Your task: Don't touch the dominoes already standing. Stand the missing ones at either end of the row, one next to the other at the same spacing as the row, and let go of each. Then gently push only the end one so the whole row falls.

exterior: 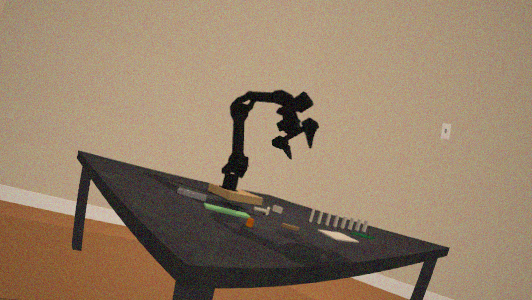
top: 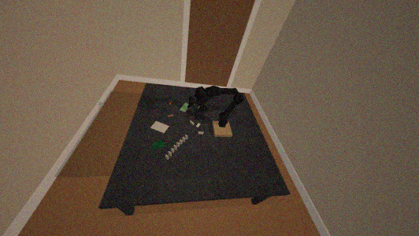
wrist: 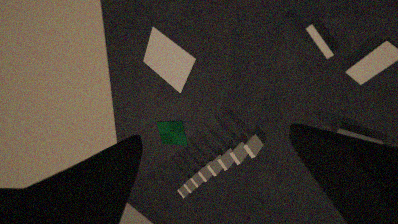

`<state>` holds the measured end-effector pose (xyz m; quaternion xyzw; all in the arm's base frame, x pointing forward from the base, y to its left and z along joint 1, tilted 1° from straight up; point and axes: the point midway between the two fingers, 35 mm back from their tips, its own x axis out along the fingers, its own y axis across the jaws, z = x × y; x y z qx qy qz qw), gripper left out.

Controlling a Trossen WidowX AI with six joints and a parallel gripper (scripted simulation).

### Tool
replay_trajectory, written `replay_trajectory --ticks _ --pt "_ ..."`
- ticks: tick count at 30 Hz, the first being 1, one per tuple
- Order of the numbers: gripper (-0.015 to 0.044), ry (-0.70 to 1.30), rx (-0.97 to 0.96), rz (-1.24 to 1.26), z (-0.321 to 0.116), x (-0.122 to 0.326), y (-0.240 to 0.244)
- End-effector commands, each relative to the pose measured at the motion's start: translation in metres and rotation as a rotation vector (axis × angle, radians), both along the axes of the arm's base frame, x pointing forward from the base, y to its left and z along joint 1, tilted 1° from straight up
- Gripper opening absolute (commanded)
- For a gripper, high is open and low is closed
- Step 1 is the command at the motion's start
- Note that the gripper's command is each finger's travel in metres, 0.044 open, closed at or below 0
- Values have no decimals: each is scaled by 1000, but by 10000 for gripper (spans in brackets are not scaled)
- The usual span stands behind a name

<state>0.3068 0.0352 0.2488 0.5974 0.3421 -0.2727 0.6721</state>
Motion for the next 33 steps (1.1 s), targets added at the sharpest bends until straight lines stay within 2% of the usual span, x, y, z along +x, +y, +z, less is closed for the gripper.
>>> replay_trajectory --ticks 1,7,11,21,29,33 --pt "440 187 71 -192 -56 -14 -19" --pt "440 476 168 -526 -131 -54 -44" --pt "440 612 207 -689 -160 -78 -53" --pt "440 619 208 -697 -162 -77 -52" --pt "440 619 208 -697 -221 -75 -52" --pt "440 619 208 -697 -226 -74 -53"
